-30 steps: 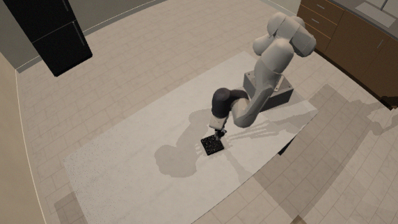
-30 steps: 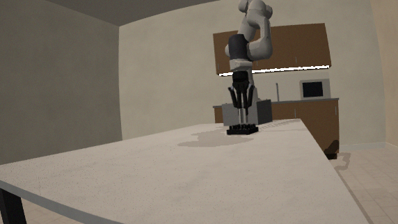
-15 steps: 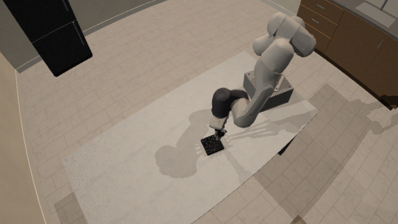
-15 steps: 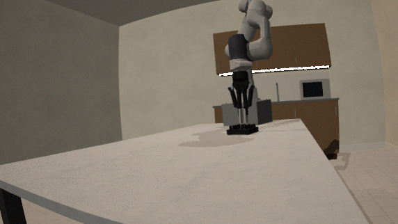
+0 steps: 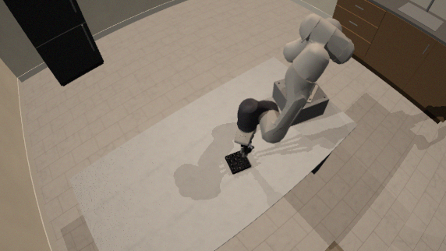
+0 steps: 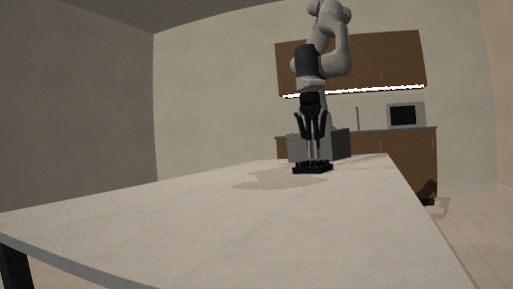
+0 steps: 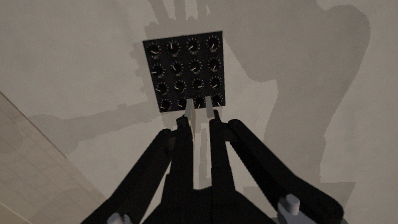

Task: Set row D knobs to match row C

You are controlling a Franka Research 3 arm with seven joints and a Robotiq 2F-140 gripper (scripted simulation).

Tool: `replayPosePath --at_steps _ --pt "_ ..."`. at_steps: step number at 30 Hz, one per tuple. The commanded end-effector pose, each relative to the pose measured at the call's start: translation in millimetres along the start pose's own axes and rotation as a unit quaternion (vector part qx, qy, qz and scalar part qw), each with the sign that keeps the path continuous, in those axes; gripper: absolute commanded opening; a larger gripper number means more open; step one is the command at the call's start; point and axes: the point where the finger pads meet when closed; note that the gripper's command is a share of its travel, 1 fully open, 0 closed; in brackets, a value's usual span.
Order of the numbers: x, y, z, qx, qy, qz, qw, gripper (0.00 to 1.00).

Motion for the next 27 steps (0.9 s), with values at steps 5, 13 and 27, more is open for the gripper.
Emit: replayPosePath --at_steps 5,13,27 --pt "0.1 -1.2 0.4 0.000 0.001 -0.001 1.000 0.12" --pt "0.5 -1.2 0.3 0.000 0.001 -0.001 1.000 0.12" --pt "8.7 -1.3 0.3 0.000 0.001 -0.001 1.000 0.12"
Point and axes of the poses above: the point where the finger pads meet when closed, its own x axis out along the fingers, its own y axis across the jaws, z = x × y, and after that the axes turned 3 degrees about x, right-handed
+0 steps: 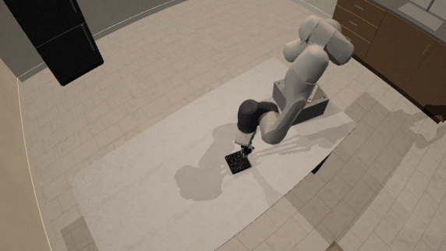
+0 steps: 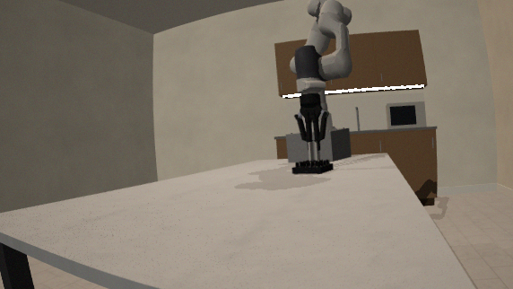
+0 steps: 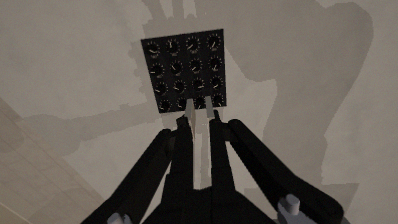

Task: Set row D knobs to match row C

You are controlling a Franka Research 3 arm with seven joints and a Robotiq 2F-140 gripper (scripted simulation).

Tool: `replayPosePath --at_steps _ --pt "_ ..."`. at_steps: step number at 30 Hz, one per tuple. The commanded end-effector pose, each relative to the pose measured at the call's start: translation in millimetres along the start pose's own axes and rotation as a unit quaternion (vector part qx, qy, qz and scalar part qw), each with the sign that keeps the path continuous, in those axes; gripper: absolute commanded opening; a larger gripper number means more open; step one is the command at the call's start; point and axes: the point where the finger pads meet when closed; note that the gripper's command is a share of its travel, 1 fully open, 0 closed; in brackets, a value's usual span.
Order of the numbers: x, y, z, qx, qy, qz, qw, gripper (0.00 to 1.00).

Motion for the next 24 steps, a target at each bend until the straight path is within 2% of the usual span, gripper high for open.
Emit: replayPosePath --at_steps 1,24 --pt "2.7 -0.5 -1.4 -0.002 0.003 -0.001 1.000 0.12" --pt "7.3 -0.5 -1.4 -0.002 0.003 -0.001 1.000 0.12"
Point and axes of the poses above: the point where the finger pads meet when closed, its own x axis out along the fingers, its own y axis across the jaws, z = x × y, and after that the axes turned 3 degrees about x, right-handed
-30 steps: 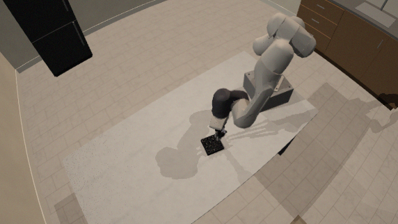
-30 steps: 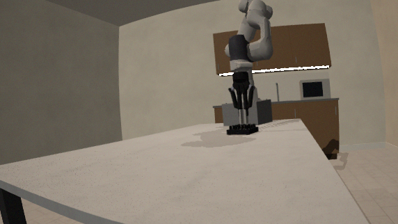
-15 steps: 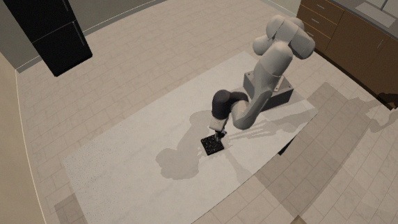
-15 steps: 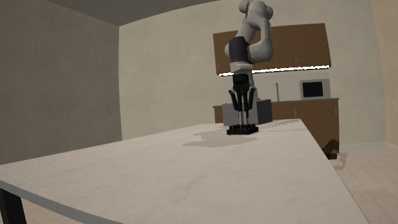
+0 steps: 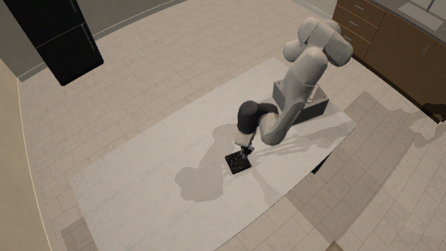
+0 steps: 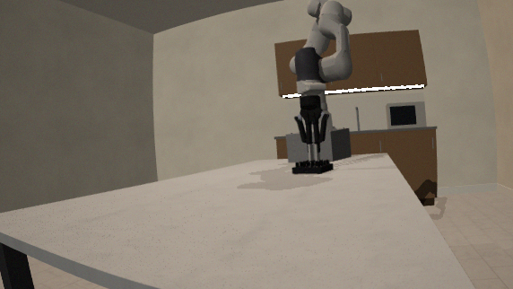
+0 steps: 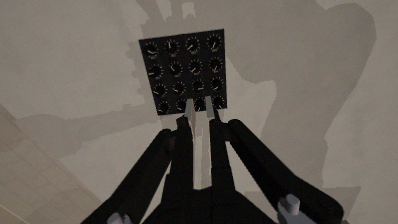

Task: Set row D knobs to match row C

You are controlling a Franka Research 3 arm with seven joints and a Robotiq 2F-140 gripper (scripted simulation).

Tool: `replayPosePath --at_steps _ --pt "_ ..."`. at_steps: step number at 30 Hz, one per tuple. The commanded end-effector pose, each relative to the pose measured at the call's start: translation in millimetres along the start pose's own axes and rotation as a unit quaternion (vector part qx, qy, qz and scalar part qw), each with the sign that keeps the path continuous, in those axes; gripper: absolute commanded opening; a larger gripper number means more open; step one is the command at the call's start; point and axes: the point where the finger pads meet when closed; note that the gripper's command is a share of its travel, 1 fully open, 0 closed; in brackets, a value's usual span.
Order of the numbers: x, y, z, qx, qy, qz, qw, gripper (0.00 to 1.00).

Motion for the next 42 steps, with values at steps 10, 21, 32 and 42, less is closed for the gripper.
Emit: replayPosePath --at_steps 10,21,32,42 --pt "0.0 -0.9 -1.1 -0.001 0.002 -0.001 1.000 0.12" --pt "0.0 -0.9 -1.1 -0.001 0.002 -0.001 1.000 0.12" --pt "0.0 -0.9 -1.1 -0.001 0.002 -0.001 1.000 0.05" --pt "0.0 -0.9 -1.1 -0.001 0.002 -0.001 1.000 0.05"
Point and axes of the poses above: the point where the finger pads meet when closed, its own x axis out along the fingers, its own y axis across the jaws, z = x × y, and after that the axes turned 3 degrees about x, right-handed
